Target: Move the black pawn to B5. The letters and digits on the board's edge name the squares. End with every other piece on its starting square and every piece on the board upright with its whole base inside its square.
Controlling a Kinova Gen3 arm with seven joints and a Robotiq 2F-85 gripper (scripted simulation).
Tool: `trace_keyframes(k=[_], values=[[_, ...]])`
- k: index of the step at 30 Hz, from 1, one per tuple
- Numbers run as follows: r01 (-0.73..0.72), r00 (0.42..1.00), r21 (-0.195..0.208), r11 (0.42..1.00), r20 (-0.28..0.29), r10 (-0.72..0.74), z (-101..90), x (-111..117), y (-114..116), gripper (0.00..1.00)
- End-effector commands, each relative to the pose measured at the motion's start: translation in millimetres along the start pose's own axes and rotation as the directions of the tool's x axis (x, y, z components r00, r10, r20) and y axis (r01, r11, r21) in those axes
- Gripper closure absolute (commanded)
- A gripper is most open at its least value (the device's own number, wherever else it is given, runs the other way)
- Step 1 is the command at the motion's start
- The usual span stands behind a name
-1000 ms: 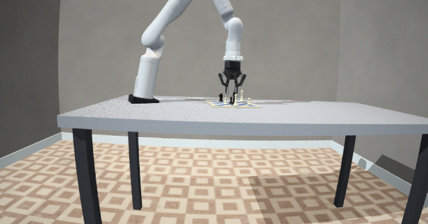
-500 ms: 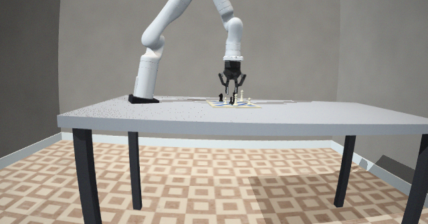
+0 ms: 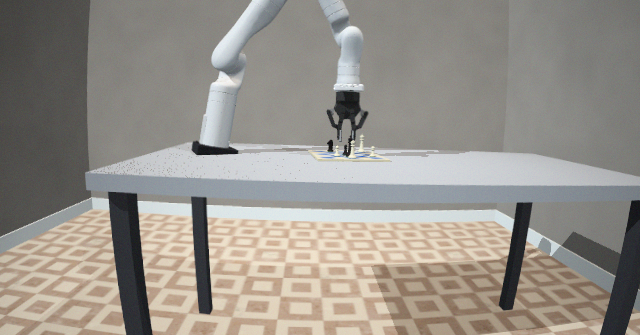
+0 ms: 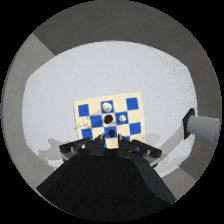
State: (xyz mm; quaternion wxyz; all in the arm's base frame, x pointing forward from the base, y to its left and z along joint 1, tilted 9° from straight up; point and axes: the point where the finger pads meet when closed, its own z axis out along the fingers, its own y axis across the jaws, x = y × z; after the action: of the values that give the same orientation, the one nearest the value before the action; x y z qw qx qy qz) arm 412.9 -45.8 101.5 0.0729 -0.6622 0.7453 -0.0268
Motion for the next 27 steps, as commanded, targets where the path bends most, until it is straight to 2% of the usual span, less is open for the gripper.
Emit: trace_keyframes(k=[1,7,20,27], values=[[-0.003,1.0,0.004,1.0,0.0,0.003,2.2,0,-1,0.66],[-0.002,1.0,0.005,1.0,0.0,0.002,6.3,0,-1,0.66],[-0.002,1.0,0.004,1.0,0.0,0.002,30.0,0,-1,0.66],[-0.002,1.0,0.002,1.0,0.0,0.002,33.8,0,0,0.66]])
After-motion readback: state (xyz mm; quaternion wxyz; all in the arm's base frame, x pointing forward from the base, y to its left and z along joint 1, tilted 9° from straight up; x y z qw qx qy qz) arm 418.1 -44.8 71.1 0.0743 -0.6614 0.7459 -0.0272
